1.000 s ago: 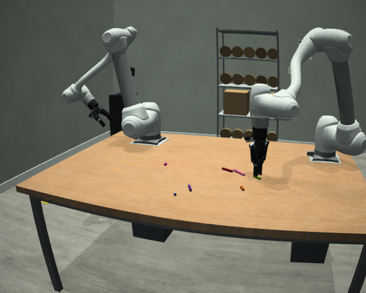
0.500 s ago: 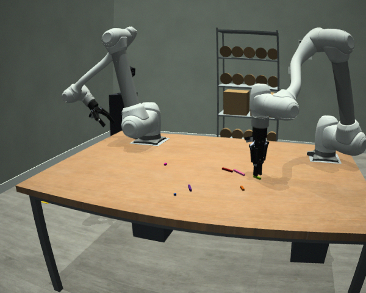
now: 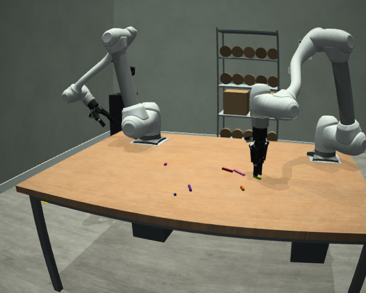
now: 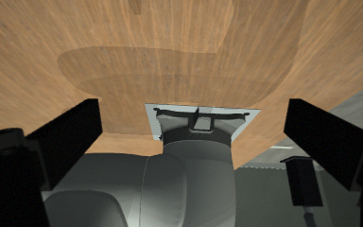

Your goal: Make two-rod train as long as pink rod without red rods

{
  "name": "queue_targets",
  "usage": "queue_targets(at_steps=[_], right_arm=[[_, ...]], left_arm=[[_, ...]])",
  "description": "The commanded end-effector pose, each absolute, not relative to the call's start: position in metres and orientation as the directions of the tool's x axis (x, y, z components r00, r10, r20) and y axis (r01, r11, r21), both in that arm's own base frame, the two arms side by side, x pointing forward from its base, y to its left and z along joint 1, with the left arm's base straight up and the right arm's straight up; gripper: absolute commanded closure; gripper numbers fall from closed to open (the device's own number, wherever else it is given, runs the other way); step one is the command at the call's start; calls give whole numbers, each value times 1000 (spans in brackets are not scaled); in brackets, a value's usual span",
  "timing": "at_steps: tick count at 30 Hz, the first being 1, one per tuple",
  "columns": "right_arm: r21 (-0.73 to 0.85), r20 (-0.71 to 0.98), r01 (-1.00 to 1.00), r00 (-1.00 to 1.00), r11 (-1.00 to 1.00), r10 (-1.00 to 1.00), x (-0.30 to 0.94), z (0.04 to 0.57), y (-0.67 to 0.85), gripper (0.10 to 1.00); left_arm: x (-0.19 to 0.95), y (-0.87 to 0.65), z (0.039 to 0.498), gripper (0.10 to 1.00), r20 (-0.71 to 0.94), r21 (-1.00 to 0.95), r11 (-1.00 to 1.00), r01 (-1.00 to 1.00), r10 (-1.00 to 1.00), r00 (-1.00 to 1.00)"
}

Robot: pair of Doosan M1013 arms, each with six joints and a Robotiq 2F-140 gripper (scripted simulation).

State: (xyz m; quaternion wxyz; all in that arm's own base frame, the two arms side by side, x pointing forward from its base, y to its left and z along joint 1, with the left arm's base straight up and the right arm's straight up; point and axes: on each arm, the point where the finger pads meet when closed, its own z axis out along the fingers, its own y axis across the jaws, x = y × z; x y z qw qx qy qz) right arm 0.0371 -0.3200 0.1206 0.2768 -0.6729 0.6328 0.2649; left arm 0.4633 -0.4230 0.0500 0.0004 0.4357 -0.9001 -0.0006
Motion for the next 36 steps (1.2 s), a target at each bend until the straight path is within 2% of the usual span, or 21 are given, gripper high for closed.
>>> queue_targets(at_steps=[1, 36], right_arm=[[-38, -706, -998, 59, -46, -706, 37, 121, -320, 98], [-38, -706, -998, 59, -46, -706, 37, 121, -320, 98]], left_arm=[[464, -423, 51, 867, 0, 0, 621, -784, -784, -621], [464, -423, 46, 867, 0, 0, 621, -784, -784, -621]])
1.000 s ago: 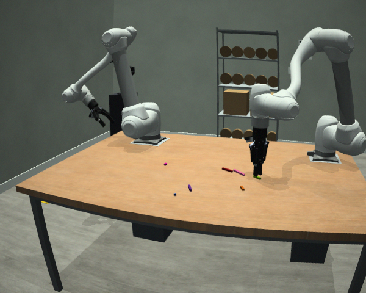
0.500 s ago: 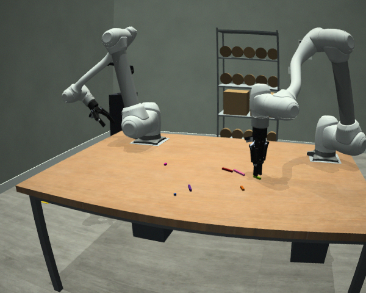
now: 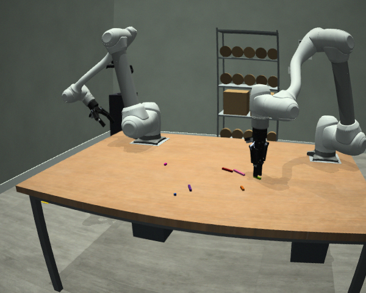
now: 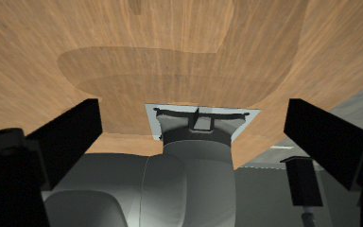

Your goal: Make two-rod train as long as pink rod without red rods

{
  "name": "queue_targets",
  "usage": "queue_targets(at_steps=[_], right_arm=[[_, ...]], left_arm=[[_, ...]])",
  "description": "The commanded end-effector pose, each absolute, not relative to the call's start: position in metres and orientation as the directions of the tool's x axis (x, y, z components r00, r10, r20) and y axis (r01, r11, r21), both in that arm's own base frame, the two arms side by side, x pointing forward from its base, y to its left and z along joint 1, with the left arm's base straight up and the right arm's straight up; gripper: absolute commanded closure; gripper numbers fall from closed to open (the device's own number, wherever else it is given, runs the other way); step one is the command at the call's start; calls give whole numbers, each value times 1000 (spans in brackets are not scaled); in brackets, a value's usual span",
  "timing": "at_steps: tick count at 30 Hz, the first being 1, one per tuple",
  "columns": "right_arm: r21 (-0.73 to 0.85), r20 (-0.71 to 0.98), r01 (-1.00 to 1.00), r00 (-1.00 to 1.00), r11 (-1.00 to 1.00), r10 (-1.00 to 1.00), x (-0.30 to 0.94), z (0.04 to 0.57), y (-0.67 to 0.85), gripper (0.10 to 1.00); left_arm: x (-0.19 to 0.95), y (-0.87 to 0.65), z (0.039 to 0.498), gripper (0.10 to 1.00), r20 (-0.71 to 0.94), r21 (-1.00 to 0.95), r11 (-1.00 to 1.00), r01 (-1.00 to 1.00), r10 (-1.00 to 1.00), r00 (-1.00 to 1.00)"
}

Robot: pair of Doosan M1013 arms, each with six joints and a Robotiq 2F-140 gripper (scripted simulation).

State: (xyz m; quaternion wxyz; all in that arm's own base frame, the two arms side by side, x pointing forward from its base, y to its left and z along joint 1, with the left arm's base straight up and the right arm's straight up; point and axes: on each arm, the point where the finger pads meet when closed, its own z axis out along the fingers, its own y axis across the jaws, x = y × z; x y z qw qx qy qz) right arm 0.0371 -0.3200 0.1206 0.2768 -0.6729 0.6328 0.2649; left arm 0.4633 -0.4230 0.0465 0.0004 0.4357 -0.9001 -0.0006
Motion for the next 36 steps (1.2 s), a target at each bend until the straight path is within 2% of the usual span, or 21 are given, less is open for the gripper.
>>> queue_targets(at_steps=[1, 36], right_arm=[[-38, -706, -998, 59, -46, -706, 37, 121, -320, 98], [-38, -706, -998, 59, -46, -706, 37, 121, -320, 98]], left_arm=[[464, -423, 45, 867, 0, 0, 621, -784, -784, -621], [464, -423, 37, 867, 0, 0, 621, -784, -784, -621]])
